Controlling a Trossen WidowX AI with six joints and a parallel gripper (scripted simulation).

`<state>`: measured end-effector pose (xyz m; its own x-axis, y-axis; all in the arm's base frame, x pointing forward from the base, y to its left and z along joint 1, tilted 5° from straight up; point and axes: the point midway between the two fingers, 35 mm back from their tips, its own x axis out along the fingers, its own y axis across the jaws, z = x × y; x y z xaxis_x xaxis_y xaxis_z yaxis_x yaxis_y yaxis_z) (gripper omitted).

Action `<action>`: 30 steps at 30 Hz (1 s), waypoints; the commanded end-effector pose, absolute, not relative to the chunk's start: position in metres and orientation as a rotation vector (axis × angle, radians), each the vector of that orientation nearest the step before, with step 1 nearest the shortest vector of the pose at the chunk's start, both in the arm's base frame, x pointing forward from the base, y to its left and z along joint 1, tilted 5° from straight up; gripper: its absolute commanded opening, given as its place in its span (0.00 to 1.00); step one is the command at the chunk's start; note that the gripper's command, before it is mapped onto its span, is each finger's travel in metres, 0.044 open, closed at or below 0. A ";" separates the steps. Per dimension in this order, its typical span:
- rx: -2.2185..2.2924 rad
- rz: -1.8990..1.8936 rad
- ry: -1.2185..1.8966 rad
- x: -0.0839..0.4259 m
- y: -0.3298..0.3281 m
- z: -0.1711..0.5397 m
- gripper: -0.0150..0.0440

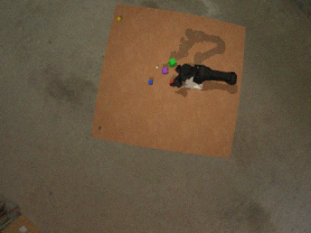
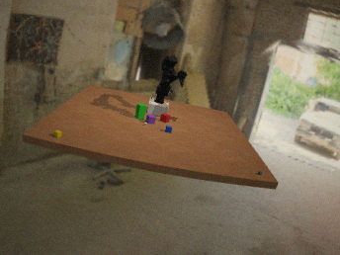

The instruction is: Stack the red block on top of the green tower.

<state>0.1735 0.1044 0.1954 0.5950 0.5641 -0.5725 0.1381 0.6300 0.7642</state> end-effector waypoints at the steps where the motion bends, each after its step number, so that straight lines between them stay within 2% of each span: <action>1: 0.877 0.285 0.927 0.174 0.104 0.195 0.98; 2: 0.872 0.274 0.939 0.174 0.104 0.193 1.00; 30: 0.359 -0.220 1.500 0.180 0.085 0.099 1.00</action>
<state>0.1788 0.0862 0.1006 0.0901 0.1137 -0.9894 0.3744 0.9167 0.1394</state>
